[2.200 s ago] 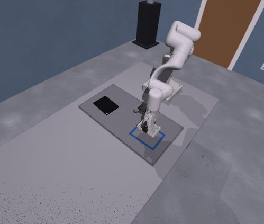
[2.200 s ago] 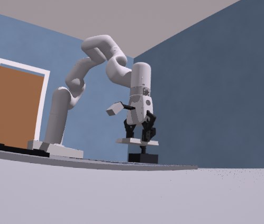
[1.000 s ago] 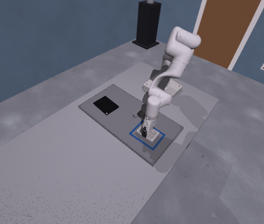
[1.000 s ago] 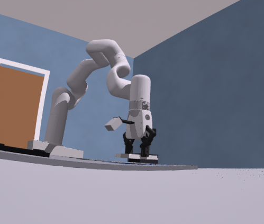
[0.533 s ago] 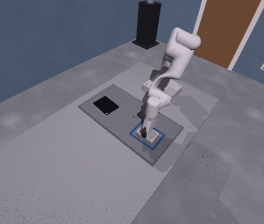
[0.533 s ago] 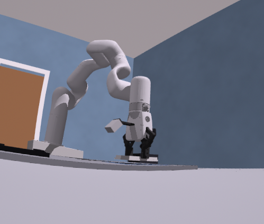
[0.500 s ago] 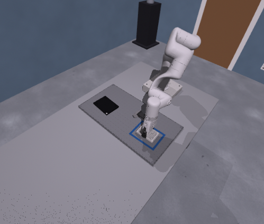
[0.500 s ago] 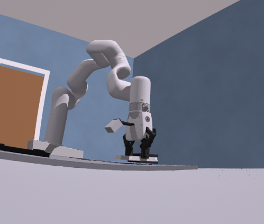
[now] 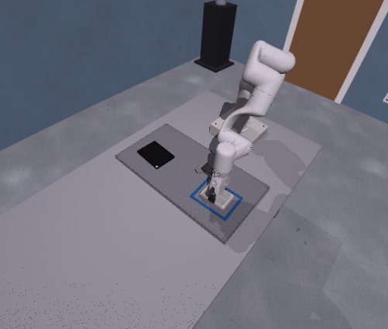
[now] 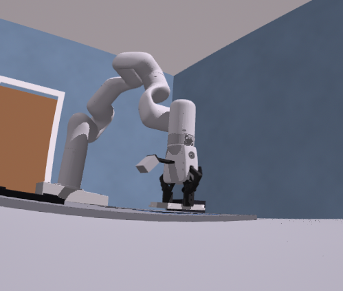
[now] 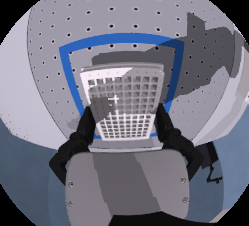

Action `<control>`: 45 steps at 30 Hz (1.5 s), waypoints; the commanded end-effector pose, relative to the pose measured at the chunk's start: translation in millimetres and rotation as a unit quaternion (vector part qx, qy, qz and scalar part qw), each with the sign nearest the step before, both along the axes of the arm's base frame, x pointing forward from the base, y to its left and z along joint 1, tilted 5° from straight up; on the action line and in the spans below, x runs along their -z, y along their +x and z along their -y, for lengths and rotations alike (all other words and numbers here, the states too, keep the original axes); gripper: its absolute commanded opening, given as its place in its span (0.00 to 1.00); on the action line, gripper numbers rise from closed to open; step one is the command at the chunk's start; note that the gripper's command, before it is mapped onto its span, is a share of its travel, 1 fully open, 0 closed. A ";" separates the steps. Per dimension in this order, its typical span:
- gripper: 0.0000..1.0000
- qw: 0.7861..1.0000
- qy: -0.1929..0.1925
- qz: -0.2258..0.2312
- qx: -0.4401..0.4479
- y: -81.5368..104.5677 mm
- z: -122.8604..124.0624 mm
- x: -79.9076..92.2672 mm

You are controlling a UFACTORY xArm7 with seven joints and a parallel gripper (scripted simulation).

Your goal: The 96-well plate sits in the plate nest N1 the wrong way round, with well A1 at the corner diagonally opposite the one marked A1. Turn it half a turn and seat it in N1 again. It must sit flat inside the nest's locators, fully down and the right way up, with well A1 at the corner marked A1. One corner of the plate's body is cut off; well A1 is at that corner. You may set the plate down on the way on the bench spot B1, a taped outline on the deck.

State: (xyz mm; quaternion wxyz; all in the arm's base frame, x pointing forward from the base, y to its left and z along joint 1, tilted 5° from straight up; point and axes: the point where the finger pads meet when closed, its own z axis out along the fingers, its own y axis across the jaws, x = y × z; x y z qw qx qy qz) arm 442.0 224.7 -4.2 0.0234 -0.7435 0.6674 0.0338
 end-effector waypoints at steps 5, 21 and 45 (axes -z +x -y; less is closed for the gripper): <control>0.00 1.000 0.001 0.002 0.000 1.7 -0.5 -0.8; 0.00 1.000 0.001 0.002 0.000 1.6 -0.7 1.5; 0.00 1.000 0.001 0.002 0.000 1.5 -1.0 5.2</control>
